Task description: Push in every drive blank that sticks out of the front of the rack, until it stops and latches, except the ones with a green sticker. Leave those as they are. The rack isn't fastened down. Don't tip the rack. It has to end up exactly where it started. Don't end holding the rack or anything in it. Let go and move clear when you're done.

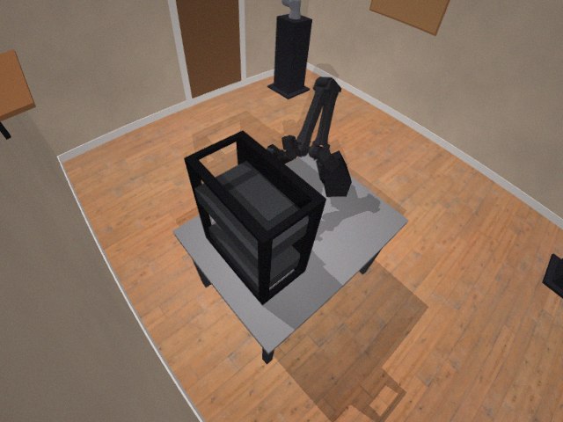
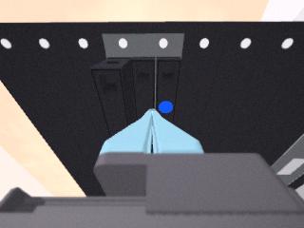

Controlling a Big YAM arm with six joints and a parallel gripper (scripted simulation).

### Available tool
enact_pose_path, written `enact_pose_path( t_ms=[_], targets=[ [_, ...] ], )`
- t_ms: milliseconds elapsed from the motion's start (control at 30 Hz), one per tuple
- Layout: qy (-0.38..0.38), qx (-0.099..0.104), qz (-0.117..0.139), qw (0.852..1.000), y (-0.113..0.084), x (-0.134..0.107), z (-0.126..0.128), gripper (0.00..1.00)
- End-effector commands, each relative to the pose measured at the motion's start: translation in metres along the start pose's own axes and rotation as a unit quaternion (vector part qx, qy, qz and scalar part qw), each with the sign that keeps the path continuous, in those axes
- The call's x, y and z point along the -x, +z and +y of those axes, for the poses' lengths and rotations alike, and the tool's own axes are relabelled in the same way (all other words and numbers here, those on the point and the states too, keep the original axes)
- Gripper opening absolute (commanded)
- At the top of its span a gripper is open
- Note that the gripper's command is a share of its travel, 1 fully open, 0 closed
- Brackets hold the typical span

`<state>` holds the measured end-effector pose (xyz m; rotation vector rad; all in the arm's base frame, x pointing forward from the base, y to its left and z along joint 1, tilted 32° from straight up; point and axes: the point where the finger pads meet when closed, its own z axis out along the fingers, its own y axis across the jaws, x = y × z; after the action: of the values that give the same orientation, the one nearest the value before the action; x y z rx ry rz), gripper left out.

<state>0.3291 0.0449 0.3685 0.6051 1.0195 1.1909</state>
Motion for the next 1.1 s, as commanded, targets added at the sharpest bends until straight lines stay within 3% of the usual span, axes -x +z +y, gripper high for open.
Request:
enact_pose_path(
  t_ms=[0,167,333,533,600,667,1067],
  targets=[
    [0.002,-0.013,0.007,1.0,-0.016,-0.005,-0.007,0.0],
    [0.001,-0.013,0.008,1.0,-0.041,-0.006,-0.006,0.0],
    [-0.001,-0.014,0.008,1.0,-0.053,-0.005,-0.006,0.0],
    [-0.001,-0.014,0.008,1.0,-0.055,-0.005,-0.006,0.0],
    [-0.001,-0.023,0.012,1.0,-0.054,-0.008,-0.012,0.0],
    [-0.001,-0.012,0.007,1.0,-0.054,-0.005,-0.007,0.0],
    [-0.001,-0.011,0.007,1.0,-0.054,-0.005,-0.006,0.0]
  ],
)
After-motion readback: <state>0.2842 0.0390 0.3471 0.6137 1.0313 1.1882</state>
